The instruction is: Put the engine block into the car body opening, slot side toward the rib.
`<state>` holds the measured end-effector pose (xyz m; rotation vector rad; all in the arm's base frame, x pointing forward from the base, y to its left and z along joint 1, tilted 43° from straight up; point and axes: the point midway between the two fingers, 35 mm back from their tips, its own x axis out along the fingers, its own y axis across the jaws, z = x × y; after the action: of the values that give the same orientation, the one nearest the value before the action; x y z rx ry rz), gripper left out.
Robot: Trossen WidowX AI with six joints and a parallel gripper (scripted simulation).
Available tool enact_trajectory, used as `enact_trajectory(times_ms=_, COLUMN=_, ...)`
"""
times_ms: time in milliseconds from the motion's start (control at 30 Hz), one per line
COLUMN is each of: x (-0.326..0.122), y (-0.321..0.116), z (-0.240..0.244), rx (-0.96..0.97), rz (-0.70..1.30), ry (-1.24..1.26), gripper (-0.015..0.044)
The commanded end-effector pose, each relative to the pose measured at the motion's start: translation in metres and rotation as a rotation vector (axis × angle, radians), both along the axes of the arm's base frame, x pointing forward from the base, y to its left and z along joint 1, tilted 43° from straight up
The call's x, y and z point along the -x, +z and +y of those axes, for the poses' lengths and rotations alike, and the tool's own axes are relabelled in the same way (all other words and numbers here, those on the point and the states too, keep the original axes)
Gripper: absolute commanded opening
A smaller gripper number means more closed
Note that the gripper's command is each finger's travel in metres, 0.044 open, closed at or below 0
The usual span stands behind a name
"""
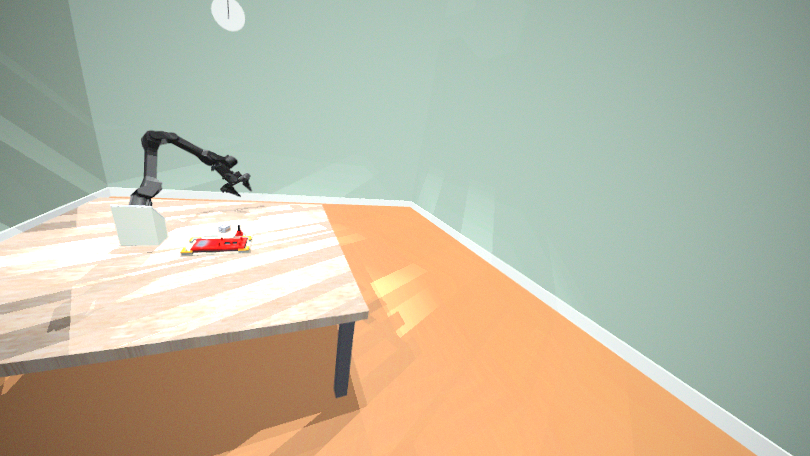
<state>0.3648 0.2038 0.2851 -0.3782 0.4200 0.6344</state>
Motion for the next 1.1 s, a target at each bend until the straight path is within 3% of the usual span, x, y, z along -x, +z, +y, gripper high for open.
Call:
enact_trajectory(times_ms=0, x=0.000, y=0.000, z=0.000, rx=0.000, rz=0.000, ry=0.000, gripper=0.0426)
enact_trajectory(times_ms=500, x=0.010, y=-0.129, z=-0.084, rx=0.194, rz=0.329, ry=0.188, gripper=0.0440)
enact_trajectory(times_ms=833, x=0.060, y=-0.196, z=-0.143, rx=0.059, rz=0.545, ry=0.343, gripper=0.0440)
enact_trajectory(times_ms=1067, x=0.070, y=-0.206, z=-0.155, rx=-0.015, rz=0.573, ry=0.369, gripper=0.0440)
